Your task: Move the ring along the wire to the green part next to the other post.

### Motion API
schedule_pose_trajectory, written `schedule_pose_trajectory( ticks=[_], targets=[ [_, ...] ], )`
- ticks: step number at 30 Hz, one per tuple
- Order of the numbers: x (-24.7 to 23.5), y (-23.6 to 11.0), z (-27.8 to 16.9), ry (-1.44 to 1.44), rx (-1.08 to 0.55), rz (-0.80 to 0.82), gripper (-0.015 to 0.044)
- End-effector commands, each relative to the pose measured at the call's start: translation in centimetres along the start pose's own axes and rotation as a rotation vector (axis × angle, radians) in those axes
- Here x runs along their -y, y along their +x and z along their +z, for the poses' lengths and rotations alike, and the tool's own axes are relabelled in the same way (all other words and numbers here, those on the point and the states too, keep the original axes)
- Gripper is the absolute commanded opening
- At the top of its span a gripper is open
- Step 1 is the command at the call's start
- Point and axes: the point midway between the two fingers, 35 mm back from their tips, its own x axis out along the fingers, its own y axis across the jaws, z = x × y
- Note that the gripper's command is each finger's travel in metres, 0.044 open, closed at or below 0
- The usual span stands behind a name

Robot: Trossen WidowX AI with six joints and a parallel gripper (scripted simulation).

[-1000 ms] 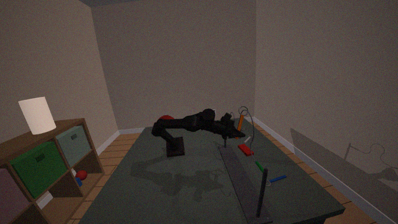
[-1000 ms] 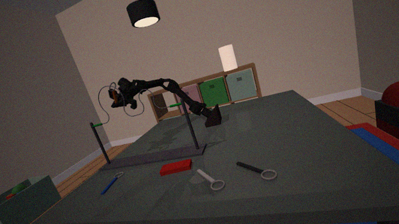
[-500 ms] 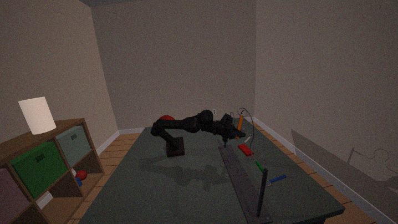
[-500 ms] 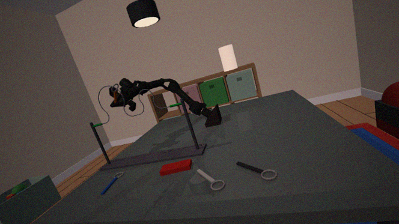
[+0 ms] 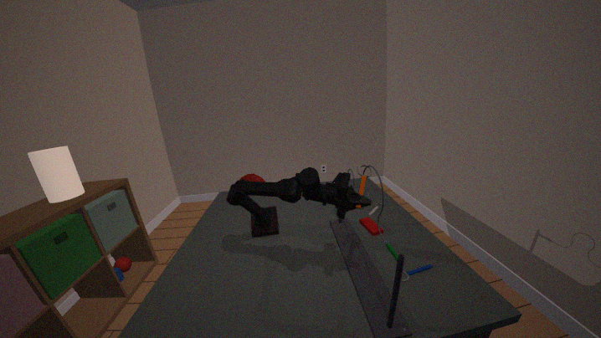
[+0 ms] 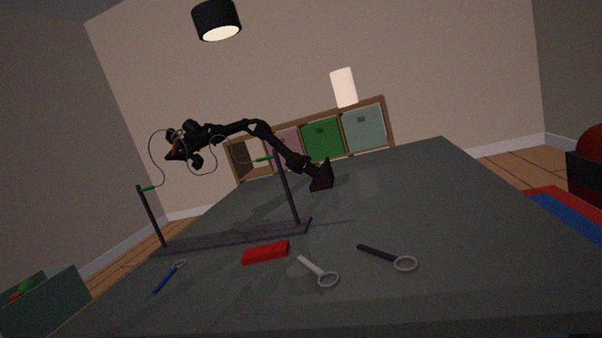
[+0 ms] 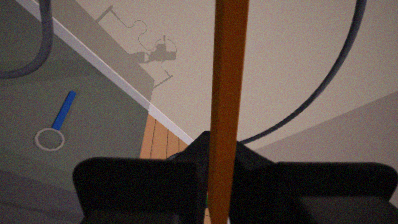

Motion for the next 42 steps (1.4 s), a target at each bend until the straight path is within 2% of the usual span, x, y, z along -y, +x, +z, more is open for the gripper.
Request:
schedule_pose_trajectory(
  ticks=[1,42],
  targets=[
    [0.2,-0.1,-0.1,-0.057,0.008,-0.027,-0.015],
    [1.7,-0.2,0.3,-0.522,0.066,-0.238,-0.015]
  ],
)
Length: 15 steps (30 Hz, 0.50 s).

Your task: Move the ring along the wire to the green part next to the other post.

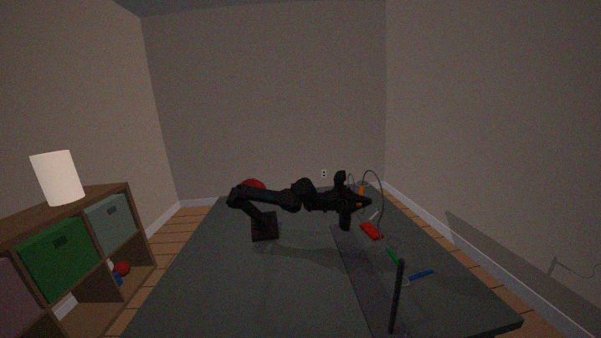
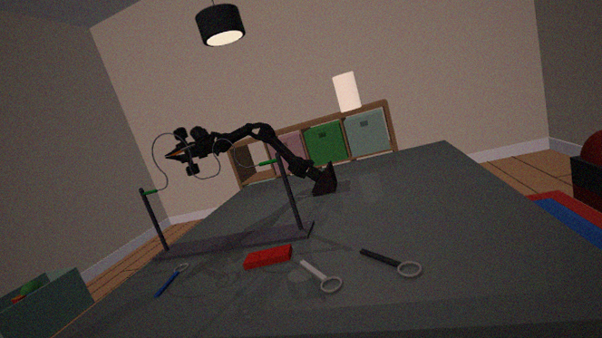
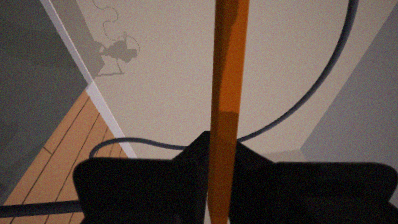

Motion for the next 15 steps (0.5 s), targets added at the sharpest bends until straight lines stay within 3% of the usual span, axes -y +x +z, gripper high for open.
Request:
schedule_pose_trajectory(
  ticks=[1,15],
  targets=[
    [0.0,-0.01,0.02,-0.059,0.008,-0.022,-0.015],
    [0.49,0.02,0.08,-0.206,0.027,-0.089,-0.015]
  ],
)
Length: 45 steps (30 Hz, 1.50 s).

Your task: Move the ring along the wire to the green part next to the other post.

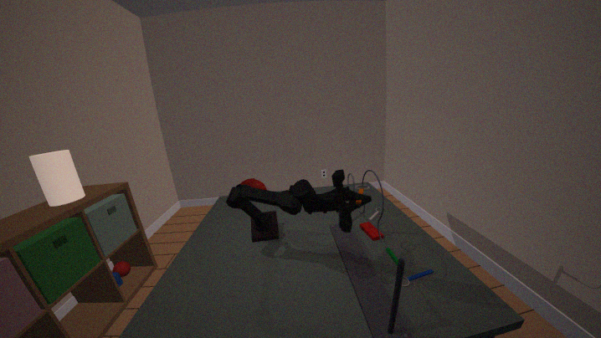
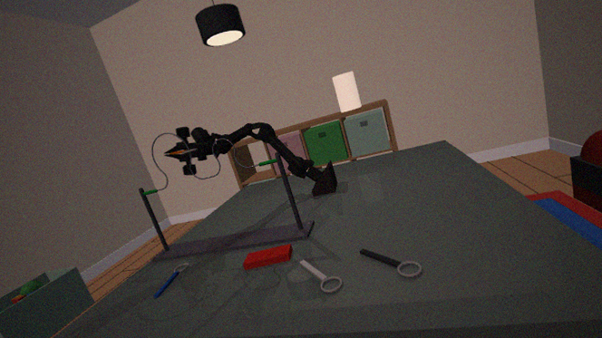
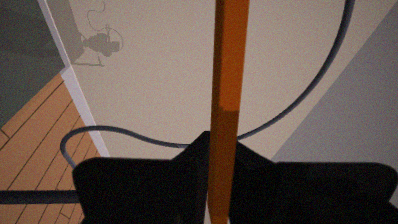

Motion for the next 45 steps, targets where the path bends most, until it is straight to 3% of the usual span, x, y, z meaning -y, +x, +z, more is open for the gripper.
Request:
schedule_pose_trajectory(
  ticks=[1,45],
  targets=[
    [-0.13,0.1,0.13,-0.051,0.01,-0.017,-0.015],
    [-0.13,0.18,-0.13,-0.341,0.043,-0.151,-0.015]
  ],
)
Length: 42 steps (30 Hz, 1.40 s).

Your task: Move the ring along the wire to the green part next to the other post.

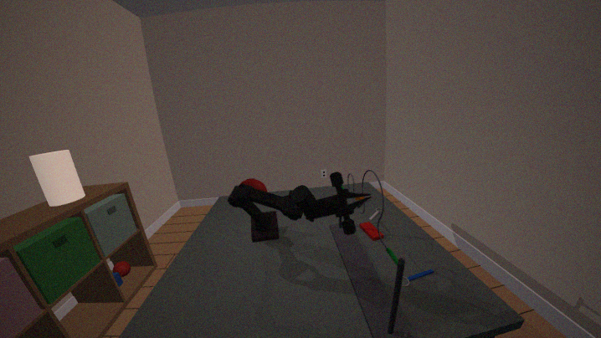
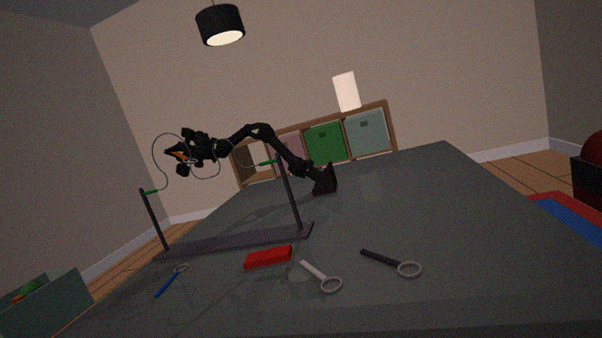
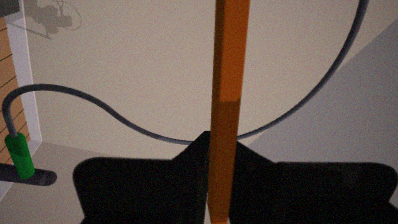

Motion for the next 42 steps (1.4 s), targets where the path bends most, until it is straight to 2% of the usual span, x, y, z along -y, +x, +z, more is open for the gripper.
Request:
schedule_pose_trajectory(
  ticks=[1,14,21,42],
  targets=[
    [-0.7,0.1,0.3,-0.002,0.006,0.004,-0.015],
    [-3.2,-0.3,0.2,0.109,-0.012,0.056,-0.015],
    [-4.2,-1.2,0.4,0.165,-0.079,0.093,-0.015],
    [-10.4,-3.7,3.3,0.607,-0.161,0.326,-0.015]
  ],
)
